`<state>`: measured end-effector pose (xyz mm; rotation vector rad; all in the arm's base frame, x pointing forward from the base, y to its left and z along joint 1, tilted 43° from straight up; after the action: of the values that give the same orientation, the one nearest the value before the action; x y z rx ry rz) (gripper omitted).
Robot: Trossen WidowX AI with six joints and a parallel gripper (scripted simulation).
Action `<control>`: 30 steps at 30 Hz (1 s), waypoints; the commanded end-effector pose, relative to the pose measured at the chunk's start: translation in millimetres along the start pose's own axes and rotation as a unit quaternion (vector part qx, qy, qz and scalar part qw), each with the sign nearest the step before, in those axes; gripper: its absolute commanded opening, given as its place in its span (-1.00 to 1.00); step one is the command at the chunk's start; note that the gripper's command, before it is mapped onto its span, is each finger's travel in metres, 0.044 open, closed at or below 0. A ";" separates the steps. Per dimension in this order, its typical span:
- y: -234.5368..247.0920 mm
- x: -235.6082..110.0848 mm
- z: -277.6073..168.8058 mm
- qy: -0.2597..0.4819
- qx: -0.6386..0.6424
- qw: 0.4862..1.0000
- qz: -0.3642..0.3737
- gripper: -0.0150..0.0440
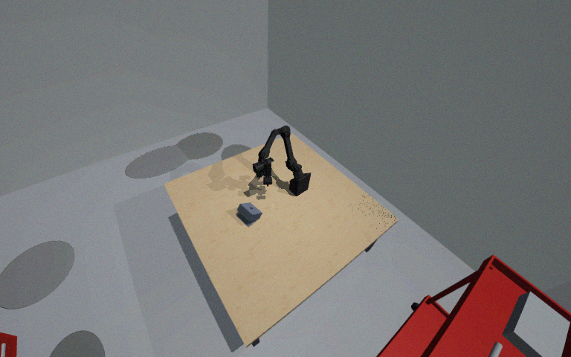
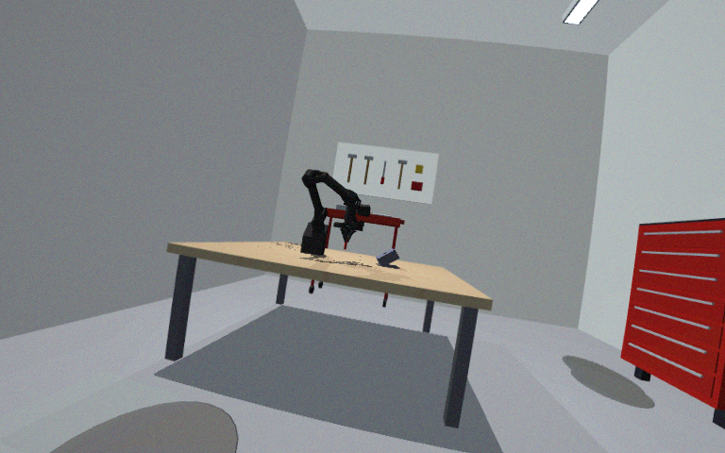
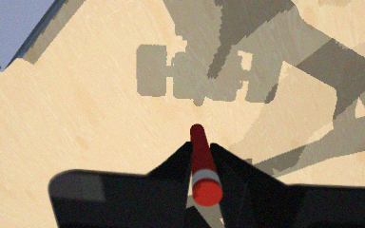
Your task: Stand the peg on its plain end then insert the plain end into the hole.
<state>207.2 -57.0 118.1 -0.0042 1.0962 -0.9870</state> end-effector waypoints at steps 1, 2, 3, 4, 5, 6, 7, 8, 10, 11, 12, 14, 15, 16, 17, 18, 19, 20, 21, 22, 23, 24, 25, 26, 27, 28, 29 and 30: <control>0.3 -12.0 0.0 -0.003 0.003 1.000 -0.002 -0.49; 0.6 -14.1 -0.5 -0.004 0.002 1.000 -0.002 -0.49; 0.9 -15.8 -0.9 -0.004 0.002 1.000 -0.003 -0.49; 1.2 -15.8 -0.9 -0.004 0.003 1.000 -0.002 -0.49; 1.7 -15.8 -0.8 -0.005 0.003 1.000 -0.001 -0.49; 2.6 -15.8 -0.7 -0.006 0.004 1.000 0.000 -0.49; 3.7 -15.8 -0.5 -0.008 0.005 1.000 0.002 -0.49; 5.2 -15.8 -0.3 -0.010 0.007 1.000 0.005 -0.49; 8.5 -15.9 0.1 -0.014 0.010 1.000 0.010 -0.49; 10.2 -15.9 0.4 -0.016 0.012 1.000 0.013 -0.49; 11.9 -16.0 0.6 -0.018 0.014 1.000 0.016 -0.49; 15.4 -16.1 1.0 -0.023 0.017 0.999 0.022 -0.49; 17.1 -16.2 1.2 -0.025 0.019 0.999 0.025 -0.49; 18.8 -16.3 1.4 -0.027 0.021 0.999 0.028 -0.49; 20.5 -16.4 1.6 -0.029 0.023 0.999 0.031 -0.49; 22.2 -16.5 1.8 -0.031 0.025 0.999 0.034 -0.49; 23.9 -16.6 2.0 -0.033 0.026 0.998 0.037 -0.49; 25.6 -16.8 2.1 -0.035 0.028 0.998 0.040 -0.49; 27.3 -16.9 2.3 -0.037 0.030 0.998 0.043 -0.49; 28.9 -17.1 2.5 -0.039 0.032 0.998 0.046 -0.49; 30.6 -17.2 2.7 -0.041 0.034 0.997 0.049 -0.49; 32.3 -17.4 2.8 -0.044 0.035 0.997 0.052 -0.49; 34.0 -17.6 3.0 -0.046 0.037 0.997 0.055 -0.49; 35.7 -17.8 3.1 -0.048 0.039 0.996 0.058 -0.49; 37.3 -18.0 3.3 -0.050 0.041 0.996 0.061 -0.49; 39.0 -18.3 3.4 -0.051 0.042 0.996 0.065 -0.49; 40.7 -18.5 3.5 -0.053 0.044 0.995 0.068 -0.49; 42.3 -18.7 3.7 -0.055 0.046 0.995 0.071 -0.49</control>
<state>233.4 -24.2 117.3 0.0750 0.9511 -0.9088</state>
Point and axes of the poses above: the point midway between the two fingers, 35 mm back from their tips, its own x axis out along the fingers, its own y axis across the jaws, z = x × y, the point moved 4 cm from there along -x, back along the fingers, and after that the axes turned 12 degrees about x, right-handed, at the moved point
